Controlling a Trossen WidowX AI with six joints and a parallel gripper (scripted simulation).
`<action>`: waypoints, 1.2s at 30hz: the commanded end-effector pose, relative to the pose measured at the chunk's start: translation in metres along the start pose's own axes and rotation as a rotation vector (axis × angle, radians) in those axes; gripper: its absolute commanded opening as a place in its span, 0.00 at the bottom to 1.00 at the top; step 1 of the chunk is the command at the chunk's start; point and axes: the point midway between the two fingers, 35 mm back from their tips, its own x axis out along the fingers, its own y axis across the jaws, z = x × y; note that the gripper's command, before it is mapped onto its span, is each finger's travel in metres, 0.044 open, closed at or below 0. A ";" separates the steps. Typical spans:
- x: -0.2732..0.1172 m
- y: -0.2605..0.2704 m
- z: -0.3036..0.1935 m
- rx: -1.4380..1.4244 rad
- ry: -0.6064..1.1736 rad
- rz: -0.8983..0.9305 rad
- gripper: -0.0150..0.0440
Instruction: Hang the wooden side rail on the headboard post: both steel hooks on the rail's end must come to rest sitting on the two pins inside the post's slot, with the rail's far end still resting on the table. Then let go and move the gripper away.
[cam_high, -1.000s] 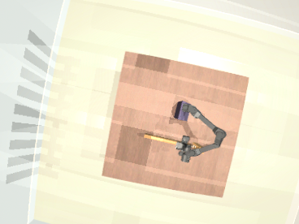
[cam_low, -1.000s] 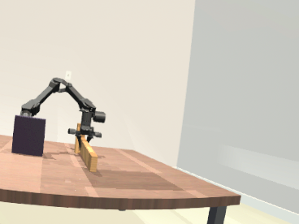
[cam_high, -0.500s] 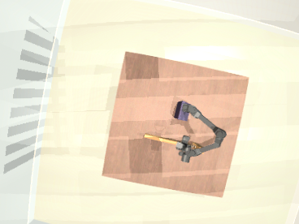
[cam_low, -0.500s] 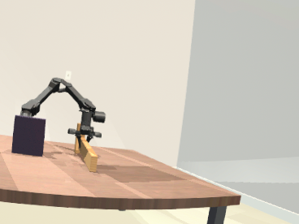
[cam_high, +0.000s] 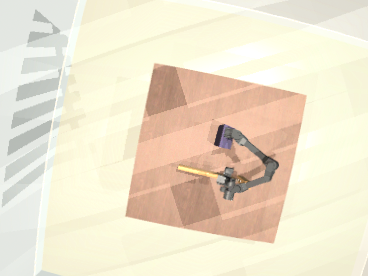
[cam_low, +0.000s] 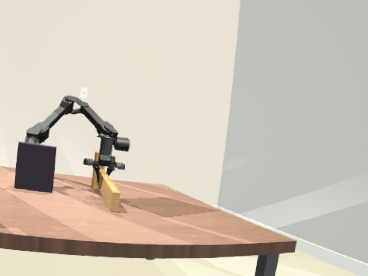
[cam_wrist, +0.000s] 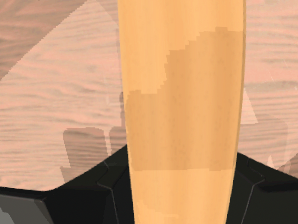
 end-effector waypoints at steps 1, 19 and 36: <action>-0.002 0.001 -0.002 0.003 0.002 0.006 0.25; -0.002 0.001 -0.004 0.003 0.003 0.006 0.25; -0.002 0.001 -0.006 0.003 0.003 0.006 0.25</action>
